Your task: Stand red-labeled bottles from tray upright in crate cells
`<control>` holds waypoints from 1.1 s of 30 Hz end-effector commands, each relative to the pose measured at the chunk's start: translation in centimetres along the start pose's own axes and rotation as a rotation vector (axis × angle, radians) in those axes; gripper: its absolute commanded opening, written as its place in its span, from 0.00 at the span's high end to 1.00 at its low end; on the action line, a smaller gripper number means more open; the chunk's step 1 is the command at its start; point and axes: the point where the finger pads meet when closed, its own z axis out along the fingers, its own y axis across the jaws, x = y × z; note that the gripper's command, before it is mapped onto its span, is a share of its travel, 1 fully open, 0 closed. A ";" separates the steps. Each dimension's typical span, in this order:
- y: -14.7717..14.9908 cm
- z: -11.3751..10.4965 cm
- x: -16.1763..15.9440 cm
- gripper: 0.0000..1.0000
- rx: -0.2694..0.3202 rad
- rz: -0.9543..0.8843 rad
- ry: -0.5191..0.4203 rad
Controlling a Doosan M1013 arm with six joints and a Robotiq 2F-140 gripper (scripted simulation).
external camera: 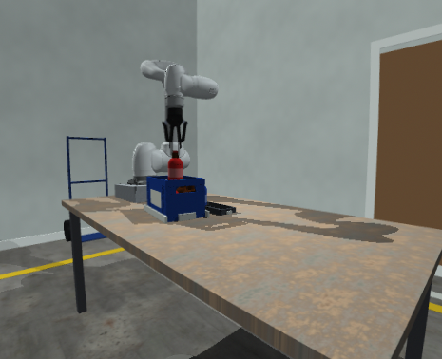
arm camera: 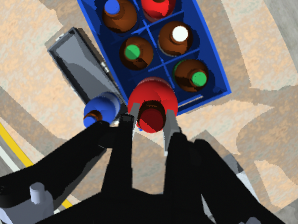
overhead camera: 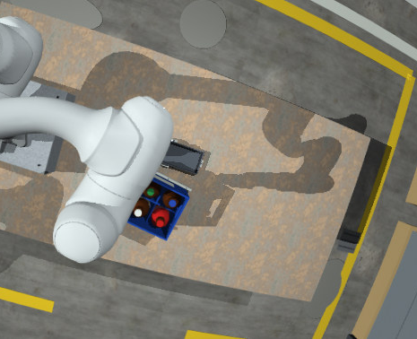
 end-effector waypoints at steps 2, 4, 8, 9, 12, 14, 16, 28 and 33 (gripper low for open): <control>0.0 0.0 0.0 1.00 0.000 0.000 0.000; 0.0 0.0 0.0 1.00 0.000 0.000 0.000; 0.0 0.0 0.0 1.00 0.000 0.000 0.000; 0.0 0.0 0.0 1.00 0.000 0.000 0.000; 0.0 0.0 0.0 1.00 0.000 0.000 0.000; 0.0 0.0 0.0 1.00 0.000 0.000 0.000; 0.0 0.0 0.0 1.00 0.000 0.000 0.000; 0.0 0.2 0.0 1.00 0.000 0.000 0.000; 0.0 0.6 0.0 1.00 0.000 0.000 0.000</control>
